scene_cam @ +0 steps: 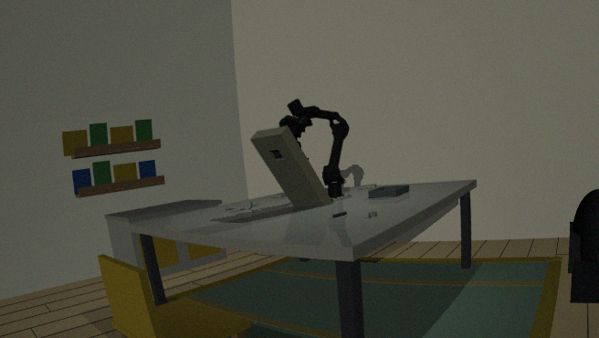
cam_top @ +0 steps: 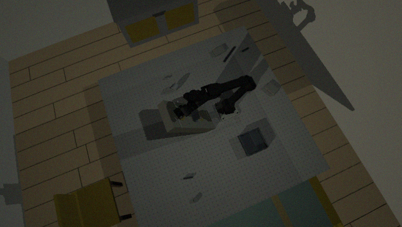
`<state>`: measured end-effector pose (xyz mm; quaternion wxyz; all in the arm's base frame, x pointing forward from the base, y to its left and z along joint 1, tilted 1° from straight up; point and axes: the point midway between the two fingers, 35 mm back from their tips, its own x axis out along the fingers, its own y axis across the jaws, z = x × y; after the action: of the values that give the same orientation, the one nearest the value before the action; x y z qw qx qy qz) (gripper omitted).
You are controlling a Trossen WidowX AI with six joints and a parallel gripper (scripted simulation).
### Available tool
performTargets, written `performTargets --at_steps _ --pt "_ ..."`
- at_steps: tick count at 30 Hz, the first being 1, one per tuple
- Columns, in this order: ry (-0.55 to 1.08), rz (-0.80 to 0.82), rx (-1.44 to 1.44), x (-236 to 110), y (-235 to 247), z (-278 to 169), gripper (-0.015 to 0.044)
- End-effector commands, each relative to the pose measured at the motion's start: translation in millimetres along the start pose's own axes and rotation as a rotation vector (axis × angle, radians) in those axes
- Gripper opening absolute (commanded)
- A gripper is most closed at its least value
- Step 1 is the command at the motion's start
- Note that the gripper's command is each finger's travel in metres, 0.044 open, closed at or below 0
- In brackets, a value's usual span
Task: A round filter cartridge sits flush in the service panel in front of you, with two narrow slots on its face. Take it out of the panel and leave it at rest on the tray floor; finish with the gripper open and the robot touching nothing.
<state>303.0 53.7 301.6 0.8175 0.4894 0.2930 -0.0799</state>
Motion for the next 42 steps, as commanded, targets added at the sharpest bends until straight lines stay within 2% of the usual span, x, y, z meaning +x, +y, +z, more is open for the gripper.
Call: performTargets --at_steps 1,42 --pt "0.000 -0.001 0.000 1.0 -0.8 -0.3 0.0114" --pt "0.000 0.000 0.000 14.1 0.0 0.1 0.0114"
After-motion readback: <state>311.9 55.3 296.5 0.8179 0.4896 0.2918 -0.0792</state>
